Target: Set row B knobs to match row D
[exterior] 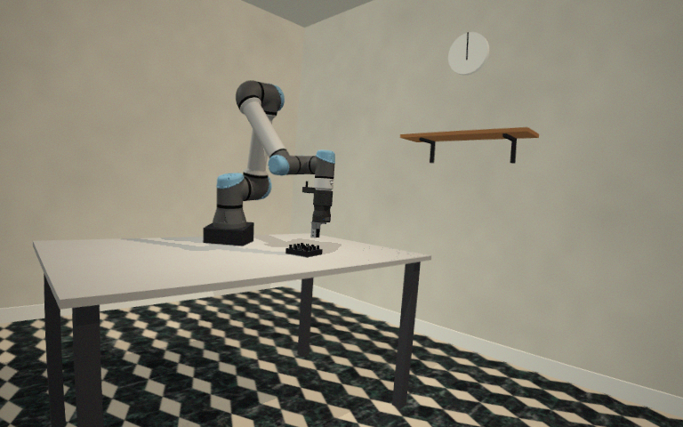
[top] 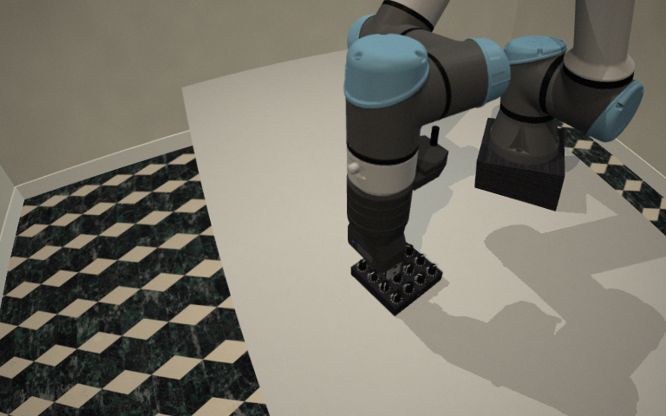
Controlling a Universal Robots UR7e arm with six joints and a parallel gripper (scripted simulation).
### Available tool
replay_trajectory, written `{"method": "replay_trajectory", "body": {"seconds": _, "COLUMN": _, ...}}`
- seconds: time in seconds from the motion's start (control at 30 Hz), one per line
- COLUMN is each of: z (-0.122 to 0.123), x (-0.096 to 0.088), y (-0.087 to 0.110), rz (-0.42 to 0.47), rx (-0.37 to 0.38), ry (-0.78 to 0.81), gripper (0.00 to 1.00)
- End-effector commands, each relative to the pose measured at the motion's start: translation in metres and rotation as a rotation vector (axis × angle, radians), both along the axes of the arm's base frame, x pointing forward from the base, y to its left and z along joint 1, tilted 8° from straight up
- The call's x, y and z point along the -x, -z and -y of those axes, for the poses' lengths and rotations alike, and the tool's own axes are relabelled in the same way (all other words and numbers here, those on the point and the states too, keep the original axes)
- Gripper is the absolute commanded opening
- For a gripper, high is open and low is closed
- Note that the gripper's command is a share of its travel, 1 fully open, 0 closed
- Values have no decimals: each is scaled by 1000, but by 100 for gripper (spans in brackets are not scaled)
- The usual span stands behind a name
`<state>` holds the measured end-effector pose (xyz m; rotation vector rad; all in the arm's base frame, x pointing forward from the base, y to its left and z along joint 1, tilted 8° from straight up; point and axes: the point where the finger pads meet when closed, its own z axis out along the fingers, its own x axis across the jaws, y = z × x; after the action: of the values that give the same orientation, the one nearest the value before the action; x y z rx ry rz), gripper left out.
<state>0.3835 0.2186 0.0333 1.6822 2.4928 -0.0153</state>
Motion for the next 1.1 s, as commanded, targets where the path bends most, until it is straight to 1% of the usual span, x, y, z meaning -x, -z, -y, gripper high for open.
{"method": "replay_trajectory", "body": {"seconds": 0.0, "z": 0, "x": -1, "y": 4, "rz": 2, "rx": -1, "ry": 0, "gripper": 46}}
{"method": "replay_trajectory", "body": {"seconds": 0.4, "z": 1, "x": -2, "y": 19, "rz": 2, "rx": -1, "ry": 0, "gripper": 46}}
{"method": "replay_trajectory", "body": {"seconds": 0.8, "z": 2, "x": -3, "y": 27, "rz": 2, "rx": -1, "ry": 0, "gripper": 46}}
{"method": "replay_trajectory", "body": {"seconds": 1.07, "z": 2, "x": -3, "y": 28, "rz": 2, "rx": -1, "ry": 0, "gripper": 46}}
